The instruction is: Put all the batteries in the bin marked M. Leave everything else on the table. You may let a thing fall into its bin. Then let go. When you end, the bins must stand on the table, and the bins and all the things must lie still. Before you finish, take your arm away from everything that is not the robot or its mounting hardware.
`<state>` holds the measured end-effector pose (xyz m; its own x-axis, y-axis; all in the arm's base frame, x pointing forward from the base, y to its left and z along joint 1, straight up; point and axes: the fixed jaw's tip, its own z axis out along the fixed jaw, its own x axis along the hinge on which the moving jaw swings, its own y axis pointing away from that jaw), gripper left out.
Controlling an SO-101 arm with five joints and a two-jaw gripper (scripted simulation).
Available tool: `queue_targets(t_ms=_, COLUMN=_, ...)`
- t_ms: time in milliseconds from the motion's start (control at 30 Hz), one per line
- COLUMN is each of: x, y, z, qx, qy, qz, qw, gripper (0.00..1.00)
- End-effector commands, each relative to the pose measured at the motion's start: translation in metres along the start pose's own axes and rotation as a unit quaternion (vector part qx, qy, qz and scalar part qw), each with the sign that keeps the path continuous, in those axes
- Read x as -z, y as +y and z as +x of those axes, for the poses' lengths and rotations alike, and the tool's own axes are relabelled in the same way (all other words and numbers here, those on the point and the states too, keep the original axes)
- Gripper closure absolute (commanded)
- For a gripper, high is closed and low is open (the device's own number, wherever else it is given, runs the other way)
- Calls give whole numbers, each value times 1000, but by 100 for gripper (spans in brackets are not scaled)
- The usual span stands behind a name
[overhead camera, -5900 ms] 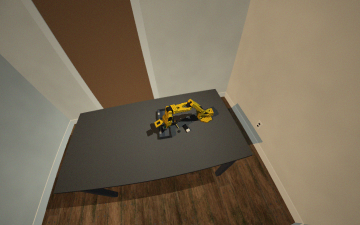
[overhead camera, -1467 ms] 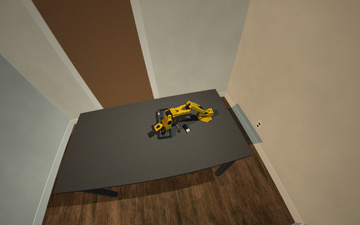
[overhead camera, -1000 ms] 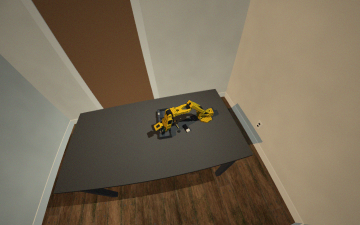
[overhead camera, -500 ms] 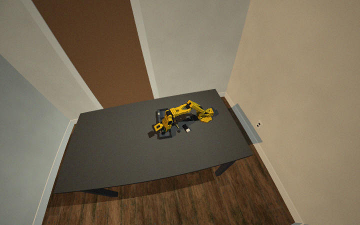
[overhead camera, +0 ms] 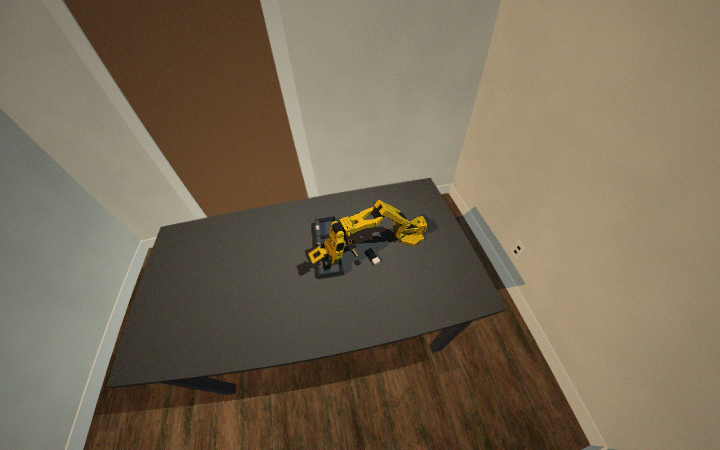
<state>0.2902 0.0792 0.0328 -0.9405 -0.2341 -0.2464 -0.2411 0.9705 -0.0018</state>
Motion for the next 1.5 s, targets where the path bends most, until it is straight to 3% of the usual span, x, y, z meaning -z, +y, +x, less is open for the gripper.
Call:
queue_targets(t_ms=0, x=19, y=2, z=-14, qx=0, qy=-47, qz=-2, qw=999, gripper=100)
queue_targets(t_ms=800, x=13, y=2, z=-13, qx=0, qy=-47, qz=-2, qw=999, gripper=99)
queue_targets(t_ms=1467, x=13, y=2, z=-13, qx=0, qy=-47, qz=-2, qw=999, gripper=85)
